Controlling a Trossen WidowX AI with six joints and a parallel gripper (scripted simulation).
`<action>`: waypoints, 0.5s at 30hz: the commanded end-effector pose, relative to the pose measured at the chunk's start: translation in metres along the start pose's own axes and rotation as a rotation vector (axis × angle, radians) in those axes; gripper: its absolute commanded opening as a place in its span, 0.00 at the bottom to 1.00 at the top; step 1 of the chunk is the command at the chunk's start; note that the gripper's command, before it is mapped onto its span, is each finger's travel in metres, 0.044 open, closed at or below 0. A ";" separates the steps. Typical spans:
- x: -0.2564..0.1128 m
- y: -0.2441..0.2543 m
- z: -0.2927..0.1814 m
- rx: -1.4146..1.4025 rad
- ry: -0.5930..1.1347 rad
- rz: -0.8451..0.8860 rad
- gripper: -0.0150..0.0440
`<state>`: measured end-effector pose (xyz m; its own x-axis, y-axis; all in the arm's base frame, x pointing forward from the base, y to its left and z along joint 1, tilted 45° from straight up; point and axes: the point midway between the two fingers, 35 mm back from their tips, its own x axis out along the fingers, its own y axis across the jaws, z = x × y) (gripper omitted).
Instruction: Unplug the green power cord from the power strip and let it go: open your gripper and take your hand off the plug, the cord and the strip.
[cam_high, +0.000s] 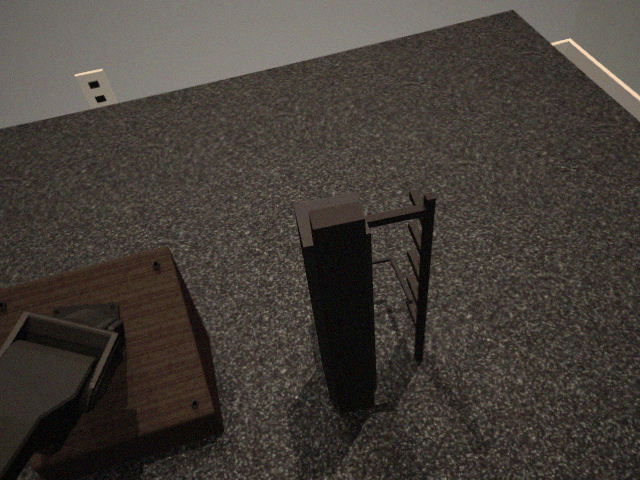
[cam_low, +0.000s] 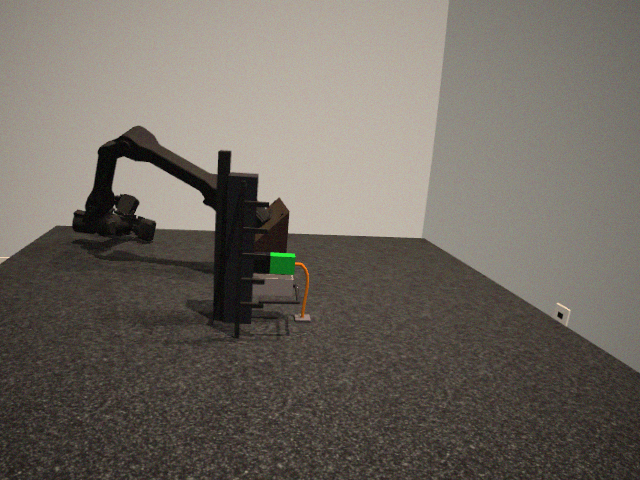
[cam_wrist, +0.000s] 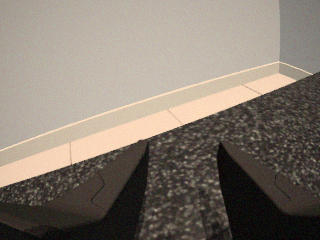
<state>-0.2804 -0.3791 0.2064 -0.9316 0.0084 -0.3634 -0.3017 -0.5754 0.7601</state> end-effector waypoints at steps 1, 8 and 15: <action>-0.026 0.011 -0.008 -0.051 0.069 0.047 0.53; -0.082 0.028 -0.026 -0.135 0.198 0.150 0.53; -0.138 0.038 -0.038 -0.223 0.311 0.259 0.53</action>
<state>-0.1757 -0.4284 0.2548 -0.8776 -0.3242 -0.3532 -0.0420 -0.6818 0.7303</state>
